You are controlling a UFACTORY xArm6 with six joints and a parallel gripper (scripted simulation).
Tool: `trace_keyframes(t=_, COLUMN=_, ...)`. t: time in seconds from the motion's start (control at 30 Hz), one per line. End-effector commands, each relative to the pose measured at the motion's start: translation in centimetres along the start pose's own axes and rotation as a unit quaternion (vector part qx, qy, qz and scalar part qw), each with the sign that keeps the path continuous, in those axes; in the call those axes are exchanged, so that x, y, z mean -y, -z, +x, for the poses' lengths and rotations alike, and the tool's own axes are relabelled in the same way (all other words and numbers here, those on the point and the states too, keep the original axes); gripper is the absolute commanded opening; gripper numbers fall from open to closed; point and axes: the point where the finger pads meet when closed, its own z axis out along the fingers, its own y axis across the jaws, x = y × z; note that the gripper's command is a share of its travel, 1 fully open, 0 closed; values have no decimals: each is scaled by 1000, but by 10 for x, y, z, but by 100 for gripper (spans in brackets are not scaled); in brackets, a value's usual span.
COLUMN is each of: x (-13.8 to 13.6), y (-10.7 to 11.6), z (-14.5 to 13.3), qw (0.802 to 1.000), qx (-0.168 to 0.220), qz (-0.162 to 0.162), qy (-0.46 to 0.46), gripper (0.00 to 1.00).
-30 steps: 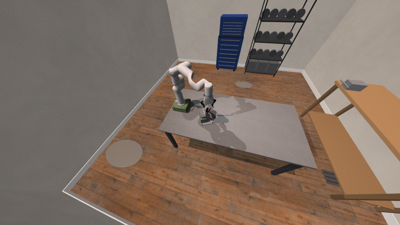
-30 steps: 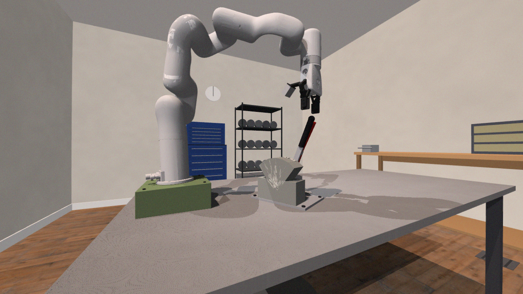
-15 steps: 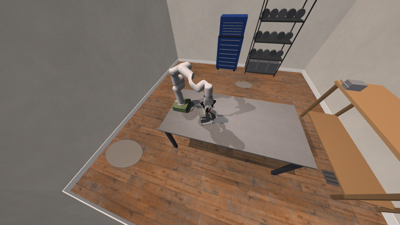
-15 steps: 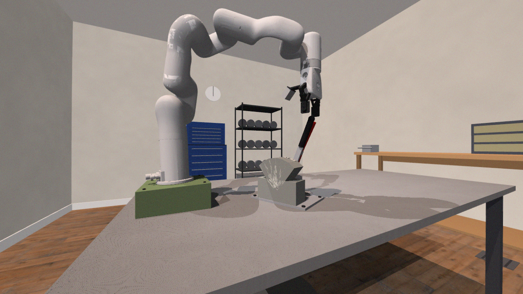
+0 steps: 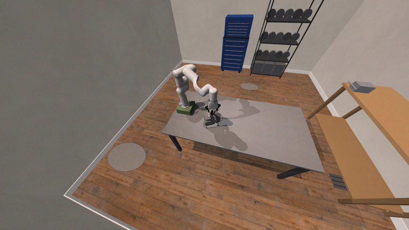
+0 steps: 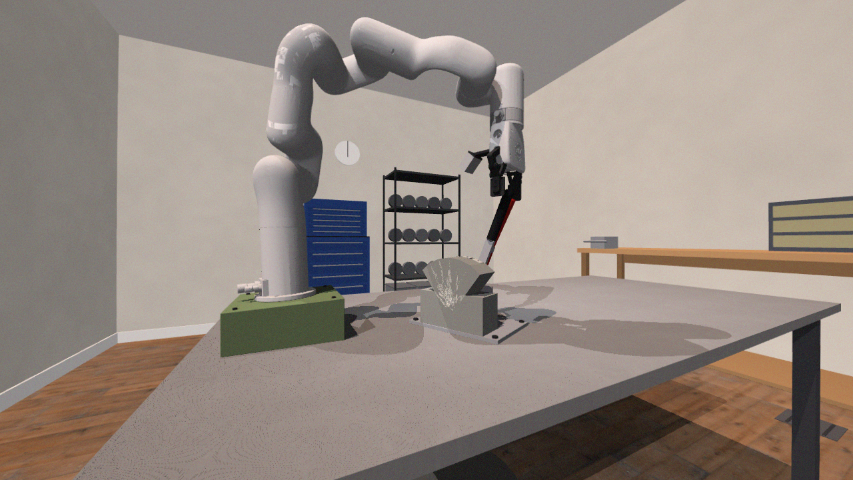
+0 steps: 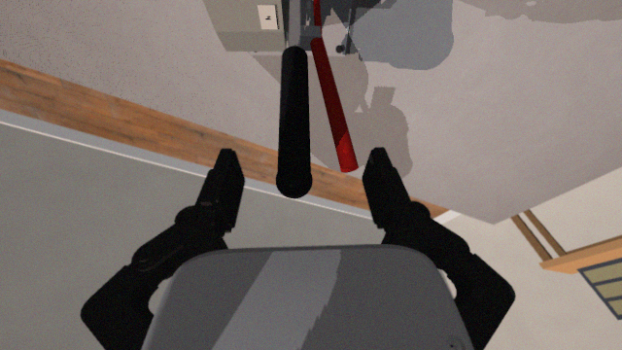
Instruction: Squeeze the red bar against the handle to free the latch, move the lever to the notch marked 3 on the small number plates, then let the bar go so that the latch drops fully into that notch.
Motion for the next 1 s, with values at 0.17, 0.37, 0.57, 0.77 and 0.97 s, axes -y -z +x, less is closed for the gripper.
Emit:
trace_keyframes(t=0.17, x=-1, y=-14, z=-1, qw=1000, qx=2, qz=-2, qy=0, gripper=99)
trace_keyframes(t=0.37, x=-1, y=-19, z=-1, qw=1000, qx=2, qz=-2, qy=0, gripper=99)
trace_keyframes(t=0.57, x=-1, y=-24, z=-1, qw=1000, qx=2, qz=-2, qy=0, gripper=99)
trace_keyframes(t=0.77, x=-1, y=-25, z=-1, qw=1000, qx=2, qz=-2, qy=0, gripper=99)
trace_keyframes(t=0.97, x=-1, y=-25, z=-1, qw=1000, qx=2, qz=-2, qy=0, gripper=99)
